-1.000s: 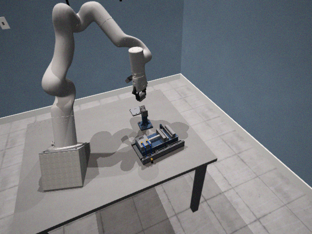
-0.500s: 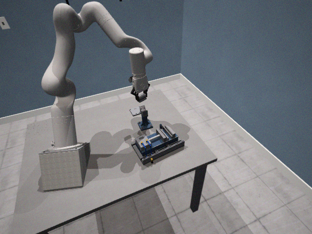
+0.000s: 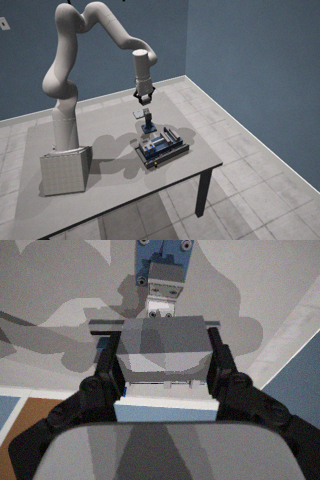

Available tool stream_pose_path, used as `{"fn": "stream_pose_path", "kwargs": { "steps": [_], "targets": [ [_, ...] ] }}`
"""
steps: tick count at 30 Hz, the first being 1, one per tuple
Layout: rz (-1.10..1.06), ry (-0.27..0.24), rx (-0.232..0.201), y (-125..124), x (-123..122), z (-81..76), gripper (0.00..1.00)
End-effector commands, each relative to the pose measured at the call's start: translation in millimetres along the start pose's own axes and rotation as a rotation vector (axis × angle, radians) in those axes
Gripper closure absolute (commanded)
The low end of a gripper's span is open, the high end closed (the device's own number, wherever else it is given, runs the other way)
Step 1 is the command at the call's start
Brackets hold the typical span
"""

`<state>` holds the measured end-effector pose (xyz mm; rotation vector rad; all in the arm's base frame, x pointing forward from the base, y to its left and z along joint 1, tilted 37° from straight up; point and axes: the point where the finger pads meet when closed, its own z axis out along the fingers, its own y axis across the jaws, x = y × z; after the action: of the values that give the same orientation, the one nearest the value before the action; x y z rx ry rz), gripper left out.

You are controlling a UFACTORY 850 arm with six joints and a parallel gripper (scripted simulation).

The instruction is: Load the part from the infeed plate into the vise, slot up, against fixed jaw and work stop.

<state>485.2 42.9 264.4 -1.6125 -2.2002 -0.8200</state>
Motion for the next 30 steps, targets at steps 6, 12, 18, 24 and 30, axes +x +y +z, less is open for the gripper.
{"fn": "stream_pose_path", "kwargs": {
  "steps": [6, 12, 18, 24, 30],
  "targets": [
    [0.066, -0.001, -0.001, -0.3, -3.5, -0.7, 1.0],
    [0.11, 0.0, -0.001, -1.0, -5.8, -0.8, 1.0],
    [0.142, 0.0, -0.001, -1.5, -7.4, -0.8, 1.0],
    [0.157, 0.0, -0.001, -1.7, -8.2, -0.8, 1.0],
    [0.172, 0.0, -0.002, -2.0, -9.0, -0.8, 1.0]
  ]
}}
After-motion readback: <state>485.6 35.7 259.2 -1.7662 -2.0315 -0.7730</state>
